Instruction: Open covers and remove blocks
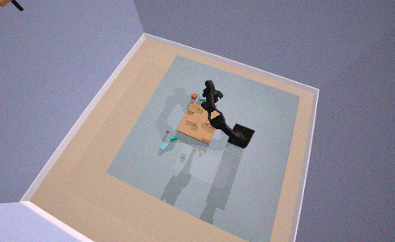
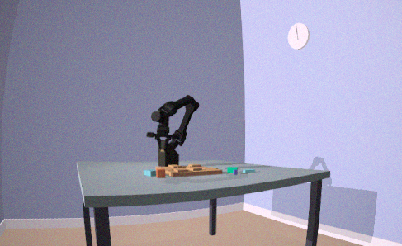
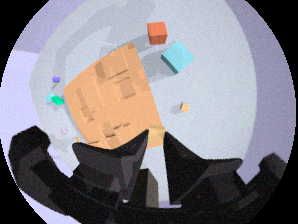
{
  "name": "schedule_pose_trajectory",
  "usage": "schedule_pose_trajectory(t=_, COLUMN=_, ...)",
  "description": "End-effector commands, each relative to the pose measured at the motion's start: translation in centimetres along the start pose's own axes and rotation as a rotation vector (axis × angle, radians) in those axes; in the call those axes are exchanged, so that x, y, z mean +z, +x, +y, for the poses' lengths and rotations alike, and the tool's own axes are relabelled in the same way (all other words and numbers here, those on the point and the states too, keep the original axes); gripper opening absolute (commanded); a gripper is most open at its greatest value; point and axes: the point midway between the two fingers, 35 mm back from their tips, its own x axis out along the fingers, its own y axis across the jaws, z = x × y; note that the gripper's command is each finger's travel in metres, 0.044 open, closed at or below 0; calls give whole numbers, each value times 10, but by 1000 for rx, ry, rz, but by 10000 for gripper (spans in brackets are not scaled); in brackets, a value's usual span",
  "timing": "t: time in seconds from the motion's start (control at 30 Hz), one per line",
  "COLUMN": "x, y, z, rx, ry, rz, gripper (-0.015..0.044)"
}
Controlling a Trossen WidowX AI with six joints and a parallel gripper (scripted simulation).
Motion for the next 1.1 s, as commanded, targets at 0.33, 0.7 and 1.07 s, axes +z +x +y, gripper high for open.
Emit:
schedule_pose_trajectory(t=0.33, x=-11, y=5, z=-53, rx=4, ry=-9, rz=8, gripper=80)
schedule_pose_trajectory(t=0.7, x=-28, y=13, z=-93, rx=21, ry=-15, rz=19, gripper=80)
schedule_pose_trajectory(t=1.07, x=-37, y=22, z=-112, rx=33, ry=-20, rz=24, gripper=80)
